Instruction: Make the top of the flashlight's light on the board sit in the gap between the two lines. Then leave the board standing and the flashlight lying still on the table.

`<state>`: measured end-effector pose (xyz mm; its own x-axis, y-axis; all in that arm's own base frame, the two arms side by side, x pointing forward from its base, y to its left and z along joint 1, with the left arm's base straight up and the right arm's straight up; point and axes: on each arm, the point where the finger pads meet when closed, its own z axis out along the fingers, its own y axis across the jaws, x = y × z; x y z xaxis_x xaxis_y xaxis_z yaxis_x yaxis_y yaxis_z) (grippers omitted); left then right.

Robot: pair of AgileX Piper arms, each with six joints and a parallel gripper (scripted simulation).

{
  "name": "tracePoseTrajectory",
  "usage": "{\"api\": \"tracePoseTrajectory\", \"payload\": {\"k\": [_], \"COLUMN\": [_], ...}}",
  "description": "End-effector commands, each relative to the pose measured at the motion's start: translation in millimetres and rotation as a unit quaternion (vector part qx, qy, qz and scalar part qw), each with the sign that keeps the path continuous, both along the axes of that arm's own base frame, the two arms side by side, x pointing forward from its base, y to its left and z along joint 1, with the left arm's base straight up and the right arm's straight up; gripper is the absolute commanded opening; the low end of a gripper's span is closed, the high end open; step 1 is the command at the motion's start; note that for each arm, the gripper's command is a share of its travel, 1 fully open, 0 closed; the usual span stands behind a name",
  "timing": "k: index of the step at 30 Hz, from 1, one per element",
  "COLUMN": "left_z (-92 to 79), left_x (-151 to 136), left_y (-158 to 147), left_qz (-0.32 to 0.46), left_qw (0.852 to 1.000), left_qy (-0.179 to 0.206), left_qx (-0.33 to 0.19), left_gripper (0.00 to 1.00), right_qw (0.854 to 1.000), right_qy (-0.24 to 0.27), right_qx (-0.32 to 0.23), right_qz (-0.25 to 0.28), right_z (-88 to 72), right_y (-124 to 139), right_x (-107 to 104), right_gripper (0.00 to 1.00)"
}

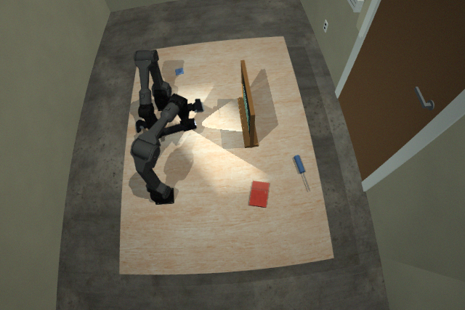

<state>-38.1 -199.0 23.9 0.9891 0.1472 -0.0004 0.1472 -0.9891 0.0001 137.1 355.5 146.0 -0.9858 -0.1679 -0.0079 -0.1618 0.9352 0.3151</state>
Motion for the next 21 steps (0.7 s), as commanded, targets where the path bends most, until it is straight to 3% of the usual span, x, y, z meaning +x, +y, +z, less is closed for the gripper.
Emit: {"api": "tracePoseTrajectory", "payload": {"k": [1, 7, 21], "left_z": [0.3, 0.3, 0.3], "left_x": [0.0, 0.0, 0.0], "left_y": [-0.4, -0.4, -0.4], "left_qz": [0.000, 0.000, 0.000], "left_qw": [1.000, 1.000, 1.000], "left_qy": [0.000, 0.000, 0.000], "left_qx": [-0.001, -0.001, -0.001], "left_gripper": [0.37, 0.37, 0.37], "right_qw": [1.000, 1.000, 1.000], "right_qy": [0.003, 0.002, 0.003], "right_qx": [0.000, 0.004, 0.001], "right_qz": [0.001, -0.001, -0.002], "right_z": [-20.4, -62.6, -77.4], "right_y": [0.8, -0.7, 0.8], "right_x": [-0.6, -1.2, -2.3], "right_gripper": [1.00, 1.00, 1.00]}}
